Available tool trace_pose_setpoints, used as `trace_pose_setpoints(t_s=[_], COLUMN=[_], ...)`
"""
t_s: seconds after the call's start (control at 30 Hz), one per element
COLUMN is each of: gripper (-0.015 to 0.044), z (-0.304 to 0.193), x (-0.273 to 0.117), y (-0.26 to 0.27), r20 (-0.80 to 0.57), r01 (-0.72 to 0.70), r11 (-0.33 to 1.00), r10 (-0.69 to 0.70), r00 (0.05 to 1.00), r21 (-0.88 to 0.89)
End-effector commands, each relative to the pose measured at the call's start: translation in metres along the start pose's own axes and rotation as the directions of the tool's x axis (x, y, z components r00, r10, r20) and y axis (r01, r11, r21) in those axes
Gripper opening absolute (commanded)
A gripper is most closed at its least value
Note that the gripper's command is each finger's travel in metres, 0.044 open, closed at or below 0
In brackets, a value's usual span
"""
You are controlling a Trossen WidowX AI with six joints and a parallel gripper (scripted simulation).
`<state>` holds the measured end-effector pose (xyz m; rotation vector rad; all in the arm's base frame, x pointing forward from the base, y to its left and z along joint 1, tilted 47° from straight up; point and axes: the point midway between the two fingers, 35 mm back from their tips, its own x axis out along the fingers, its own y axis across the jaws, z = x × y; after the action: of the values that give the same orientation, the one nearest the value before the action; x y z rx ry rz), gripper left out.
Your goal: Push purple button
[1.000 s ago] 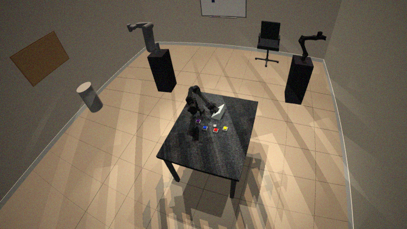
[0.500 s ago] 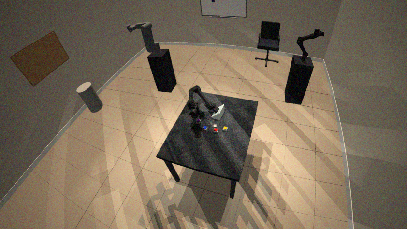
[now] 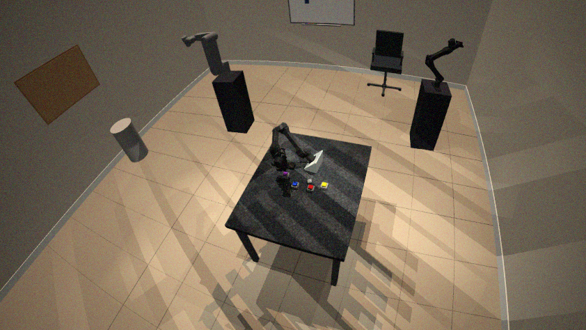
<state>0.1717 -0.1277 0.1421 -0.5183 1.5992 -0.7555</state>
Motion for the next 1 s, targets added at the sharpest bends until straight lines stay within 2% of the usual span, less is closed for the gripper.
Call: trace_pose_setpoints(t_s=[0.0,0.53,0.97], gripper=[0.002,0.002,0.002], z=[0.0,-0.001,-0.001], x=[0.005,0.03,0.031], y=[0.0,-0.001,-0.001], r20=[0.0,0.0,0.0], r01=[0.003,0.005,0.006], r11=[1.0,1.0,1.0], r10=[-0.003,-0.005,-0.006], r00=[1.0,1.0,1.0], r21=[-0.004,-0.003,-0.003])
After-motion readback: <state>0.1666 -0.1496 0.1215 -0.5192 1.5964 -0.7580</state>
